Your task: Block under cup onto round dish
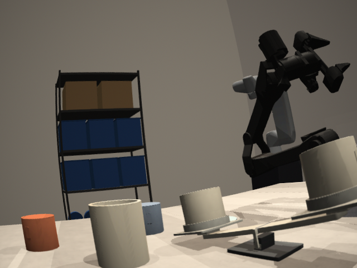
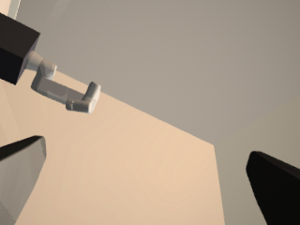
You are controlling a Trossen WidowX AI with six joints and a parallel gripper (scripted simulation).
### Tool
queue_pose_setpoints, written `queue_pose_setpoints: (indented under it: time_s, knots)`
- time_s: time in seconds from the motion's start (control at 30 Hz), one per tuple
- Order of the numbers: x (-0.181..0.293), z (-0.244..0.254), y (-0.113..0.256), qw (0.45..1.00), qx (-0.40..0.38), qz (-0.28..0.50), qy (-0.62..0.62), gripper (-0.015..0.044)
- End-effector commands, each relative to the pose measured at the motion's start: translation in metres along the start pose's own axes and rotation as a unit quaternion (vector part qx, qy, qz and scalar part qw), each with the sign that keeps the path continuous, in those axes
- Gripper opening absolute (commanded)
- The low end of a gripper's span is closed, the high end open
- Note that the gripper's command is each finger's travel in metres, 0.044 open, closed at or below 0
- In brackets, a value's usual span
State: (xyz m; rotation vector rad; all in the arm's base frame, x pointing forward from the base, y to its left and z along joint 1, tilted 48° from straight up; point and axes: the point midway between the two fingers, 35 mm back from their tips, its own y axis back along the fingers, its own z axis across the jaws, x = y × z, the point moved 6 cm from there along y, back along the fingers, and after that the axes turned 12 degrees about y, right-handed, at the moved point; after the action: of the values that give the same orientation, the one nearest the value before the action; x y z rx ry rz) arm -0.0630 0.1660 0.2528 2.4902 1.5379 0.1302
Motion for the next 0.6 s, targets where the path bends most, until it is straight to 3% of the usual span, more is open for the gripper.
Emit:
queue_pose_setpoints:
  time_s: [0.0,0.57]
  knots:
    - [0.008,0.005,-0.001,0.998,-0.022,0.024,-0.063,0.044]
    - [0.036,0.028,0.001,0.935,-0.1,0.143,-0.31,0.044]
